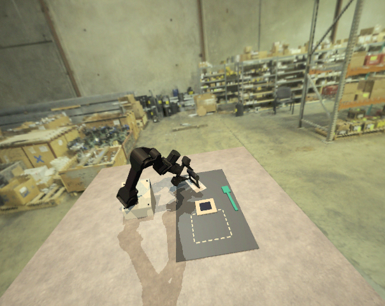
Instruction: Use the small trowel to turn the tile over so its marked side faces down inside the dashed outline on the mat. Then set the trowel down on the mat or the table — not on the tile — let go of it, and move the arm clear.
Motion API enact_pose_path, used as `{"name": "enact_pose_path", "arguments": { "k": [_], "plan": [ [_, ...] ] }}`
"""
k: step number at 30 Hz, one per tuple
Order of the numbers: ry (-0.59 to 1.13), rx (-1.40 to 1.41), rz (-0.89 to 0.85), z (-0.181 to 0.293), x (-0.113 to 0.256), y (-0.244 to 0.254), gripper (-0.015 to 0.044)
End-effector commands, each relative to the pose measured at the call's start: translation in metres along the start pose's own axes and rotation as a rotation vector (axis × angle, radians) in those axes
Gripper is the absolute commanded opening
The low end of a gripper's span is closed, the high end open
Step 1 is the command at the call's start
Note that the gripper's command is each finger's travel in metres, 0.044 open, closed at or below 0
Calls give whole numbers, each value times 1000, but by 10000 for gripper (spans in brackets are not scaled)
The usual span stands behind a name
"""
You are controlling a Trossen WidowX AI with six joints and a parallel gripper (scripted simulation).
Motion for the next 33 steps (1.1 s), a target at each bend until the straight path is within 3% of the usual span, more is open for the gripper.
{"name": "enact_pose_path", "arguments": {
  "k": [1, 33],
  "plan": [
    [4, 8, 0, 0, -5, 0, 300],
    [6, 8, 1, 1, -57, -1, 300]
  ]
}}
Point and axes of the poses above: the point midway between the two fingers, 35 mm back from their tips, its own x axis back along the fingers, its own y axis across the jaws, z = x × y, the point moved 9 cm from there along x, back along the fingers, and after that the axes turned 15 degrees about -x, right-handed, at the moved point
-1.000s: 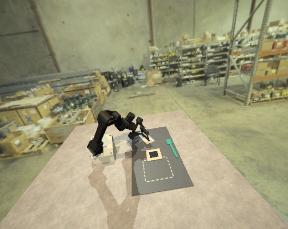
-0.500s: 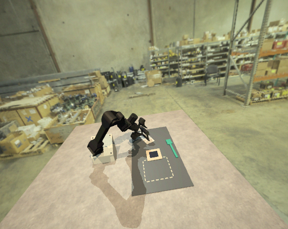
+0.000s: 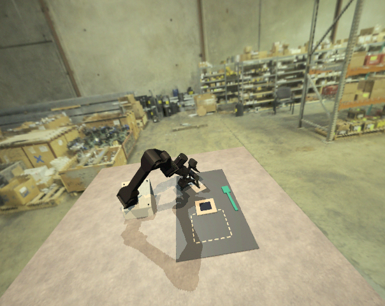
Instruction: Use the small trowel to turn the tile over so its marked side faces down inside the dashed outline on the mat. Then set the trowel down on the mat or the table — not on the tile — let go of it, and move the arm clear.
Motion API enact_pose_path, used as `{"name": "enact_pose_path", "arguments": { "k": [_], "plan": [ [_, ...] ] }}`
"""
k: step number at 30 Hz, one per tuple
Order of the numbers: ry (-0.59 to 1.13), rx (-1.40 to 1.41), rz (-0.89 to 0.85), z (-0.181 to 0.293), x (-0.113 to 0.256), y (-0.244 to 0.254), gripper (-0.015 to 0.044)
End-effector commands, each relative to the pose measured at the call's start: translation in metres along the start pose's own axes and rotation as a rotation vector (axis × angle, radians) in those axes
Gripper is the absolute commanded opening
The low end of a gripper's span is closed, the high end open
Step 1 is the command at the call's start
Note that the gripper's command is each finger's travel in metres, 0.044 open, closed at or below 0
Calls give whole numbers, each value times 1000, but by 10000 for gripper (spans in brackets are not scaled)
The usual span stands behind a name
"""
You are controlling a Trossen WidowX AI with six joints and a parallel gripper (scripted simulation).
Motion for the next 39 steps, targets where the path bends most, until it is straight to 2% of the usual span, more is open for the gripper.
{"name": "enact_pose_path", "arguments": {
  "k": [1, 3, 9, 30, 39],
  "plan": [
    [-4, 7, -3, -1, -9, 2, 300],
    [-3, 7, -3, -1, -10, 2, 300],
    [-3, 7, -3, -1, -10, 2, 142],
    [-3, 7, -3, -1, -10, 2, 3],
    [-1, 3, -3, -11, 22, -37, 0]
  ]
}}
Point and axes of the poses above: the point midway between the two fingers, 35 mm back from their tips, its own x axis back along the fingers, its own y axis across the jaws, z = x × y, the point moved 9 cm from there along x, back along the fingers, and after that the axes turned 15 degrees about -x, right-handed, at the moved point
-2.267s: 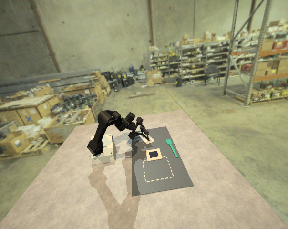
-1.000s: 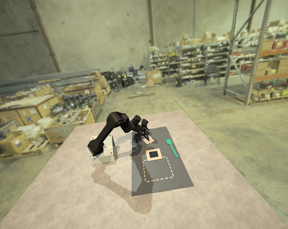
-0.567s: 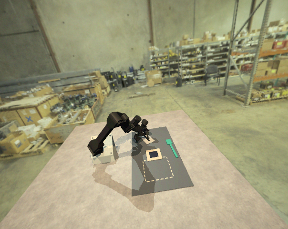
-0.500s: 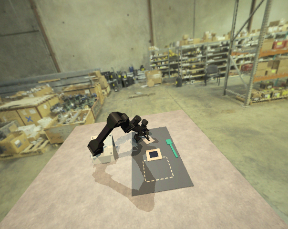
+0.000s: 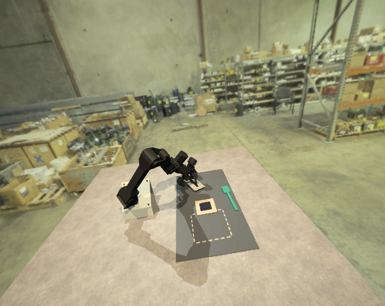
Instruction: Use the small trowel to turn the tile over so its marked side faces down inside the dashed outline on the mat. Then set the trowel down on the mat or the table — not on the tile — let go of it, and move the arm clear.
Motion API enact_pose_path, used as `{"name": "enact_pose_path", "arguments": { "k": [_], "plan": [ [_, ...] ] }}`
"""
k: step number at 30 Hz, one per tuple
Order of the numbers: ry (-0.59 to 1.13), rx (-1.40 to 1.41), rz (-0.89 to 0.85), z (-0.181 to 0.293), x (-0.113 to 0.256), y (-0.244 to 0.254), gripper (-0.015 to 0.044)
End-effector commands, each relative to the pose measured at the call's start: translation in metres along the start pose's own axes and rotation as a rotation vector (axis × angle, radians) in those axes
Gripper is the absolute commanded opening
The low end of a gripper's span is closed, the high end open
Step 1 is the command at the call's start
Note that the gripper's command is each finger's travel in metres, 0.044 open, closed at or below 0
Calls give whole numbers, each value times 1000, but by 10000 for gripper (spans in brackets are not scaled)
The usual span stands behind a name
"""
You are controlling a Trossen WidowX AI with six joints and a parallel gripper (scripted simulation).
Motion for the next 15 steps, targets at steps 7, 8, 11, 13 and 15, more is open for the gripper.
{"name": "enact_pose_path", "arguments": {
  "k": [7, 8, 11, 13, 15],
  "plan": [
    [0, -26, 44, -5, 26, -34, 0],
    [0, -26, 44, -5, 26, -34, 0],
    [0, -26, 44, -5, 26, -34, 0],
    [0, -26, 44, -5, 26, -34, 0],
    [0, -26, 44, -5, 26, -34, 0]
  ]
}}
Point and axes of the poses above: the point midway between the two fingers, 35 mm back from their tips, its own x axis back along the fingers, its own y axis across the jaws, z = x × y, the point moved 9 cm from there along x, back along the fingers, and after that the axes turned 15 degrees about -x, right-handed, at the moved point
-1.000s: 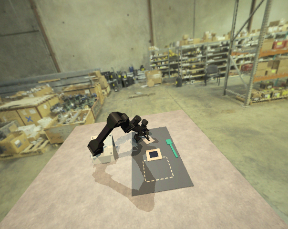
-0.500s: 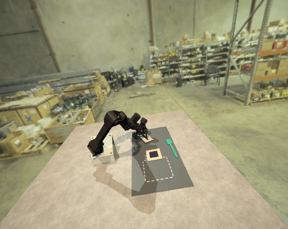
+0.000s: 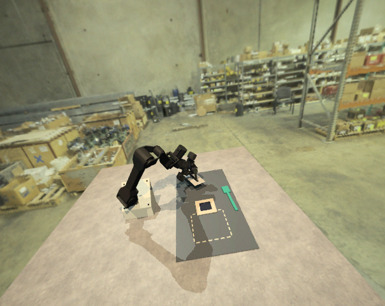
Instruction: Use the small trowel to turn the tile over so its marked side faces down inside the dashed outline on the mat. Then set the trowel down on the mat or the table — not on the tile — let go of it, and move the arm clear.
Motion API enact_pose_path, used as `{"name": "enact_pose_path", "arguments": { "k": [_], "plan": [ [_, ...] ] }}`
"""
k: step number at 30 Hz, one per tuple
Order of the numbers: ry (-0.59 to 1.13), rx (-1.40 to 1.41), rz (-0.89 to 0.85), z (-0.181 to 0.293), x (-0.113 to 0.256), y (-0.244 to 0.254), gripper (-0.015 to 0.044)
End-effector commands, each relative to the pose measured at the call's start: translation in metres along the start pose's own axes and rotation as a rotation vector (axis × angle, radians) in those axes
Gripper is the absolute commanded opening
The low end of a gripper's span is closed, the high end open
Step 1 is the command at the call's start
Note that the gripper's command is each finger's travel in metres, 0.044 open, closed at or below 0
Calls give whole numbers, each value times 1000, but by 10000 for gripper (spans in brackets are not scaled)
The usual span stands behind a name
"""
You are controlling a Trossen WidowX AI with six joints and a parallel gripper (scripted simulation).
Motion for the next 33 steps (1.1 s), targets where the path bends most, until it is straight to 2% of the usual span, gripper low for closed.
{"name": "enact_pose_path", "arguments": {
  "k": [1, 11, 23, 33],
  "plan": [
    [0, -16, 20, 0, 3, -7, 0],
    [11, -35, 24, 4, 2, -8, 0],
    [217, -343, 96, 62, -7, -15, 0],
    [221, -348, 97, 63, -8, -15, 0]
  ]
}}
Point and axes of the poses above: the point midway between the two fingers, 35 mm back from their tips, its own x axis back along the fingers, its own y axis across the jaws, z = x × y, the point moved 9 cm from there along x, back along the fingers, and after that the axes turned 15 degrees about -x, right-handed, at the moved point
